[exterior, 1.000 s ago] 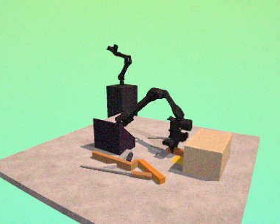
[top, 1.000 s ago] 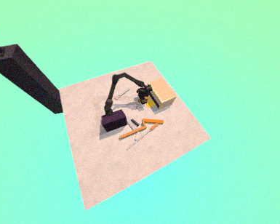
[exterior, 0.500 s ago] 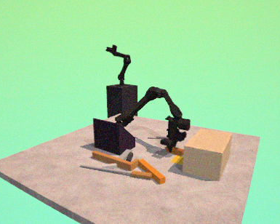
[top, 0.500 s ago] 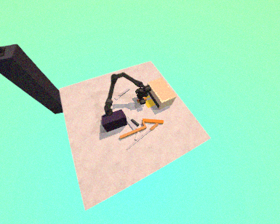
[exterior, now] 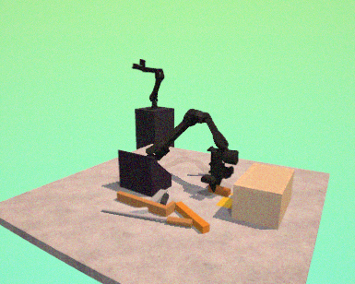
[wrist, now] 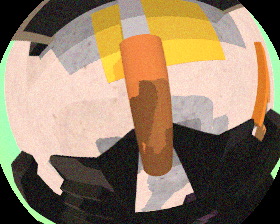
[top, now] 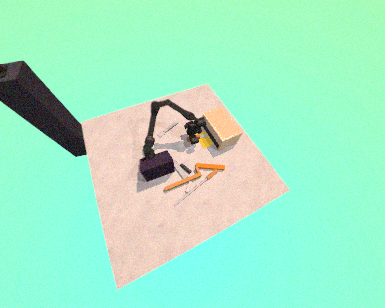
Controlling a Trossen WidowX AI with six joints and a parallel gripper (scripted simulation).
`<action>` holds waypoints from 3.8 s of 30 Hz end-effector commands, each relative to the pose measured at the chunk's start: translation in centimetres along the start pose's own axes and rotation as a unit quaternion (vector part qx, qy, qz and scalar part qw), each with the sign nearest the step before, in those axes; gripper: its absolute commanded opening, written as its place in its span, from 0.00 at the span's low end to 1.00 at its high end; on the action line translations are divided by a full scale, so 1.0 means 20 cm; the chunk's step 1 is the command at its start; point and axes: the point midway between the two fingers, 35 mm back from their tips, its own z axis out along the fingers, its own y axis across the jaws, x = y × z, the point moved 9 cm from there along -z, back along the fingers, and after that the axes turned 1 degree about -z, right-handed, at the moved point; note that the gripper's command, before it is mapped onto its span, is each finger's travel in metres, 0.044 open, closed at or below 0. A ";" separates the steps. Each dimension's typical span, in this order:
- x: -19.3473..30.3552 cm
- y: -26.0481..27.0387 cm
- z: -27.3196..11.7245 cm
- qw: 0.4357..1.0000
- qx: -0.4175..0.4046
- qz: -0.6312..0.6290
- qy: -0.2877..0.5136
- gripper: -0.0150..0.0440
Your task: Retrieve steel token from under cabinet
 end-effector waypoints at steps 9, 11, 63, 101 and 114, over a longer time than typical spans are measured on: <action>0.07 0.00 0.00 1.000 0.001 0.001 0.001 0.25; 0.08 0.00 0.00 1.000 0.001 0.002 0.001 0.25; 0.35 0.01 0.01 1.000 0.001 0.003 0.002 0.25; 0.58 0.03 0.01 1.000 0.000 0.004 0.003 0.25; 0.66 0.03 0.01 1.000 0.000 0.004 0.004 0.25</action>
